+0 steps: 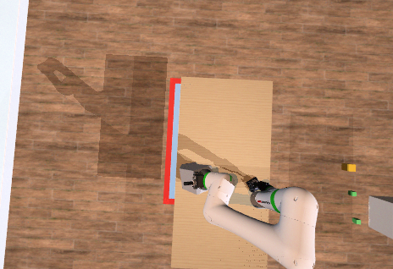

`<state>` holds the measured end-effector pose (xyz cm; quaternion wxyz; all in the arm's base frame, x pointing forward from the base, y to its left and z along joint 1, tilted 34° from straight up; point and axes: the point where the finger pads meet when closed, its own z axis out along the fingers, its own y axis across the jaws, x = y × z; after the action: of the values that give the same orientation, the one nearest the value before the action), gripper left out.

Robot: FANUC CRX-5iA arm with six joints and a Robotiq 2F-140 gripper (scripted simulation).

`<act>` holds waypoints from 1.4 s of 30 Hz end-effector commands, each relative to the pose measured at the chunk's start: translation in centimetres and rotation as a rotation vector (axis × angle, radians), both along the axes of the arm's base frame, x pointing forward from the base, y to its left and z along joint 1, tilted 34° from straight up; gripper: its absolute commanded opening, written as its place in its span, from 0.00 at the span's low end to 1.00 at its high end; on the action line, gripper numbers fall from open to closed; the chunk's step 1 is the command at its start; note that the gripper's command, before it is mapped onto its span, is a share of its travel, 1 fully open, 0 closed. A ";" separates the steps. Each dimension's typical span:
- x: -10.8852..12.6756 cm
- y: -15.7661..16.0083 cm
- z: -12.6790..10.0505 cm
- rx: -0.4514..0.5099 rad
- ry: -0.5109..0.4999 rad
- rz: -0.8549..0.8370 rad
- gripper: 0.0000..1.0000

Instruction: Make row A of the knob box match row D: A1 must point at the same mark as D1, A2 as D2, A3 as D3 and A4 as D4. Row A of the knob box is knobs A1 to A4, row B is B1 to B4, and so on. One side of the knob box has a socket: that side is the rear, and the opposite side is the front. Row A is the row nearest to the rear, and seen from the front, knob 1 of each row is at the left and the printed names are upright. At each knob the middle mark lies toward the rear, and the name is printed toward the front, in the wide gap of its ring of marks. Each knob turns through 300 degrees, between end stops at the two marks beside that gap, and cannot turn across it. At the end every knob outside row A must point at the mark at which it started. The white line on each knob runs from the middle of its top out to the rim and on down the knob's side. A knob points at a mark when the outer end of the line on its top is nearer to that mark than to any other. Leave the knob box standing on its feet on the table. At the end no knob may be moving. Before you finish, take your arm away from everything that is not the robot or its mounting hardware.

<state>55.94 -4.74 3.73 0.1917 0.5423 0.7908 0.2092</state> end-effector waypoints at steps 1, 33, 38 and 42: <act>0.0 0.0 0.0 -0.022 -0.021 0.043 0.05; 0.0 0.0 0.0 -0.124 -0.045 0.203 0.05; 0.0 0.0 0.0 -0.124 -0.045 0.203 0.05; 0.0 0.0 0.0 -0.124 -0.045 0.203 0.05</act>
<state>55.93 -4.75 3.71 0.2202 0.4418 0.8486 0.1900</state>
